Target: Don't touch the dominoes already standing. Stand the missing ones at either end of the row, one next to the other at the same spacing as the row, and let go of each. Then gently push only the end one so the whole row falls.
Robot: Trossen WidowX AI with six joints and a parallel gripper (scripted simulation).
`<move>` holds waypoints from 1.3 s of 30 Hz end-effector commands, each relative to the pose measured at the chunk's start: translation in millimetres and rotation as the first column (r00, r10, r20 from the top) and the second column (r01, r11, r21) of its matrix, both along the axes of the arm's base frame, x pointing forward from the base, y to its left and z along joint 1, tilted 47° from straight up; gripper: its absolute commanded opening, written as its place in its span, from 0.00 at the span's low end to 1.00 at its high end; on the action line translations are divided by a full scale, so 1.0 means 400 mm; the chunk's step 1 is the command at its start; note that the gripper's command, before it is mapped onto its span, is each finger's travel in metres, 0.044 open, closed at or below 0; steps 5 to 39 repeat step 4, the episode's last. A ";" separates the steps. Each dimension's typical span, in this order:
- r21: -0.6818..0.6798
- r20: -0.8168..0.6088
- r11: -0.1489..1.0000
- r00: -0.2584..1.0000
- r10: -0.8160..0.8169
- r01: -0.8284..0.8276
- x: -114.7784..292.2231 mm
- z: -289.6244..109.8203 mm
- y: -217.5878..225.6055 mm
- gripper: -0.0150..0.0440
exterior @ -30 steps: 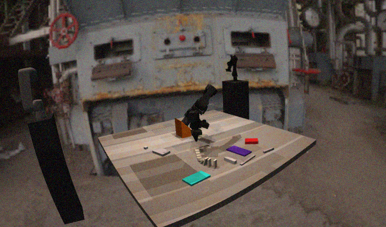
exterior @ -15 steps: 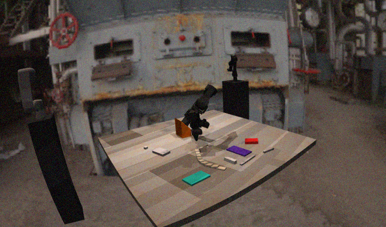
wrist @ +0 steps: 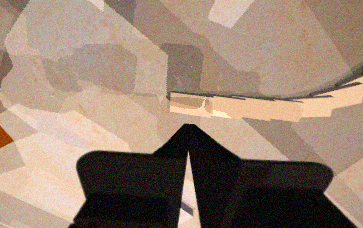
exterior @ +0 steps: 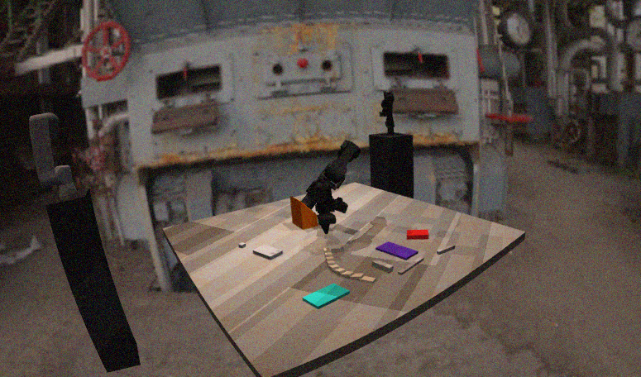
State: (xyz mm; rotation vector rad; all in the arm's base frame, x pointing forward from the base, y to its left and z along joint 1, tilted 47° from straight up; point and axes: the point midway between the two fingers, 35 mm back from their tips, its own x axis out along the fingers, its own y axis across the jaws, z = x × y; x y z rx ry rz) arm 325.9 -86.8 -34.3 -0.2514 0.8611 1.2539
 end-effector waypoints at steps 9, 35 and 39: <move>-0.003 0.000 1.000 1.000 0.004 -0.004 -0.001 -0.001 -0.001 0.25; -0.003 0.000 1.000 1.000 0.004 -0.004 -0.001 -0.001 -0.001 0.25; -0.003 0.000 1.000 1.000 0.004 -0.004 -0.001 -0.001 -0.001 0.25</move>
